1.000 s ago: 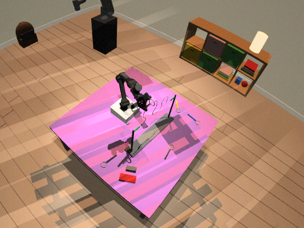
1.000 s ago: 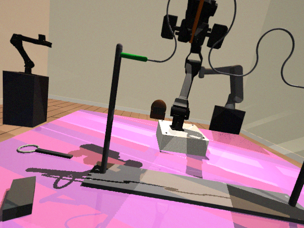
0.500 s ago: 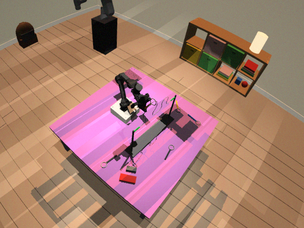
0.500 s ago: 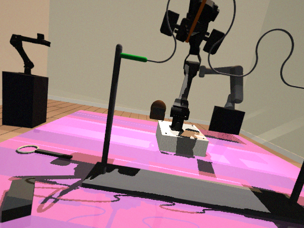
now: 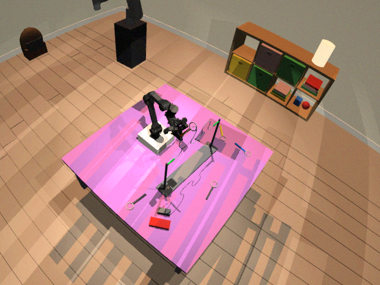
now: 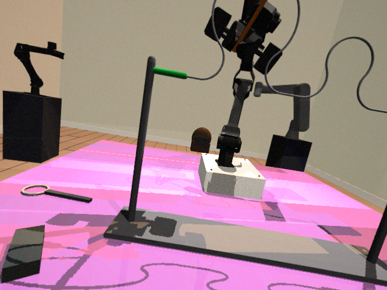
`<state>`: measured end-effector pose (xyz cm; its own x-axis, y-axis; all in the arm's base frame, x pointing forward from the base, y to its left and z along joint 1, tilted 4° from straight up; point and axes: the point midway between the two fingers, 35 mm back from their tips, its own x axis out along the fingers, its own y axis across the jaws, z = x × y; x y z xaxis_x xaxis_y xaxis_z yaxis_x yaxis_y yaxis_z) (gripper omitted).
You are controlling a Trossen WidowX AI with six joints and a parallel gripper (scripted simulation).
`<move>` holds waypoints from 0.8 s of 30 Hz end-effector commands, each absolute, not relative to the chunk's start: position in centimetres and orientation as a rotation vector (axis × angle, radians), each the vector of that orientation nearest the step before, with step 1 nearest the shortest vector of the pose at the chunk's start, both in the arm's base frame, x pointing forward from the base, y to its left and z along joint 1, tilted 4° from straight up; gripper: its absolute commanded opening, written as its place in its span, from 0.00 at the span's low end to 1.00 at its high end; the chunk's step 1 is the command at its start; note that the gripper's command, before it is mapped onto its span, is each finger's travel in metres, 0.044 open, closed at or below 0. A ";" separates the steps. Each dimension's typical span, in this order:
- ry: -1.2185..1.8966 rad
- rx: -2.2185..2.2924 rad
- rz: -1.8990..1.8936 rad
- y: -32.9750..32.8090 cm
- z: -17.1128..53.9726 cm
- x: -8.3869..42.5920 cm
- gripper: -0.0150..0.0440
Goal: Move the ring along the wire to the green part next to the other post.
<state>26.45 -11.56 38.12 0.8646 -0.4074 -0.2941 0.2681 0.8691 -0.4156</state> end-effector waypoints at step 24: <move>0.376 -0.699 -0.450 -12.6 38.5 26.3 0.00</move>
